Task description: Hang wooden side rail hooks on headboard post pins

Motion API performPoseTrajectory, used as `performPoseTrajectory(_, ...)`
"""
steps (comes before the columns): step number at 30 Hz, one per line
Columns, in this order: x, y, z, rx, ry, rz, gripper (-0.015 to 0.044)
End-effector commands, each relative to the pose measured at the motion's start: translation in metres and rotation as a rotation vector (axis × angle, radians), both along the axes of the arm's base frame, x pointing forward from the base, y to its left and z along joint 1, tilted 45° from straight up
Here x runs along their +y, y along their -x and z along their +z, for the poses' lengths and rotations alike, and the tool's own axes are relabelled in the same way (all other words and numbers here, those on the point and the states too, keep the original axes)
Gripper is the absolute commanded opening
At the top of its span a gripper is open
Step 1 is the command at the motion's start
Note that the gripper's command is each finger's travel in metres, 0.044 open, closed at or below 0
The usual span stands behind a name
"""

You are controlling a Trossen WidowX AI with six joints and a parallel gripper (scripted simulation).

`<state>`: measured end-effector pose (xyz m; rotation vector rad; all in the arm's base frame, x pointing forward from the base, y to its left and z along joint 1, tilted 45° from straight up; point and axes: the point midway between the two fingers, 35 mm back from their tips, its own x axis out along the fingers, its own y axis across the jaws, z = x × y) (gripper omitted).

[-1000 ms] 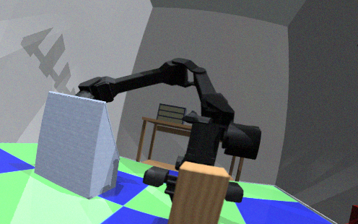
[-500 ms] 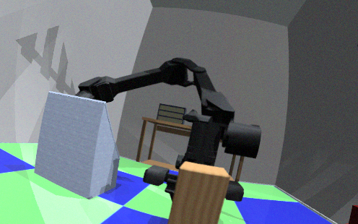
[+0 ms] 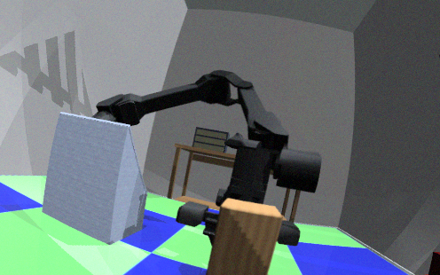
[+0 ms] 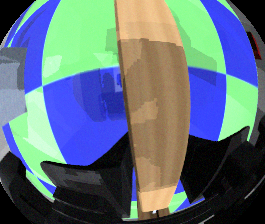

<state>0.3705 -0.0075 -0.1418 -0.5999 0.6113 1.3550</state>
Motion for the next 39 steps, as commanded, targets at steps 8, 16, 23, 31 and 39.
performPoseTrajectory(8,-0.0077,-0.0026,0.0042,-0.016,0.006,-0.007,0.0000)
performPoseTrajectory(16,-0.0085,-0.0025,0.0050,-0.016,0.006,-0.007,0.0000)
performPoseTrajectory(23,-0.0086,-0.0033,0.0040,-0.016,0.006,-0.007,0.0000)
performPoseTrajectory(31,-0.0088,-0.0042,0.0028,-0.016,0.006,-0.007,0.0000)
performPoseTrajectory(39,-0.0091,-0.0051,0.0017,-0.016,0.006,-0.007,0.0000)
